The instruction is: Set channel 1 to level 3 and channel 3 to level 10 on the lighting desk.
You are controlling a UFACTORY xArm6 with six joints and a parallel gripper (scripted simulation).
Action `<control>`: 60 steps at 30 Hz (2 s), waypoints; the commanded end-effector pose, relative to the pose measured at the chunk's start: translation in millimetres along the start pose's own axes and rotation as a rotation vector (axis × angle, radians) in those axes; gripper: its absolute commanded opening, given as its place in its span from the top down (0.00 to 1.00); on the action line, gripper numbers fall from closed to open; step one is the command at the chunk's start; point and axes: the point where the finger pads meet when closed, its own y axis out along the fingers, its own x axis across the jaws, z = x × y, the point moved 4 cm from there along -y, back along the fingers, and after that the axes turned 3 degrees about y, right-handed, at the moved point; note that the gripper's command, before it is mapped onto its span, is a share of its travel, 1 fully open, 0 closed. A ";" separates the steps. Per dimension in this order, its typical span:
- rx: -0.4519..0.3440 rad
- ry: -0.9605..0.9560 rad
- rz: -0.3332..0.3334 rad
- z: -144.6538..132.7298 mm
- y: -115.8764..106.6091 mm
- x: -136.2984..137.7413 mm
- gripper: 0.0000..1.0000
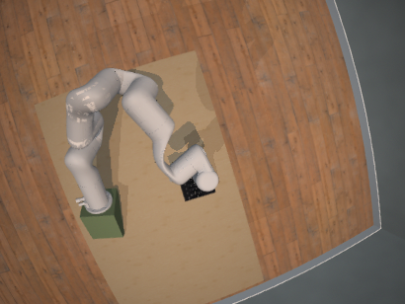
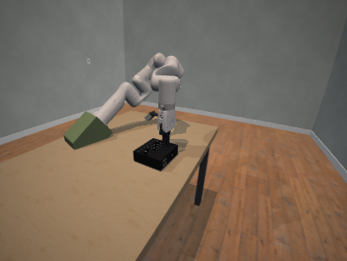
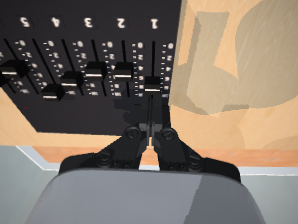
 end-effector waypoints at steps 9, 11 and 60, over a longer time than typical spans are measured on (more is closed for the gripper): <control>-0.003 -0.001 0.001 5.5 -1.1 -0.4 1.00; -0.003 -0.001 0.001 6.7 -1.1 -0.5 1.00; -0.003 -0.001 0.001 15.5 -1.1 -0.9 1.00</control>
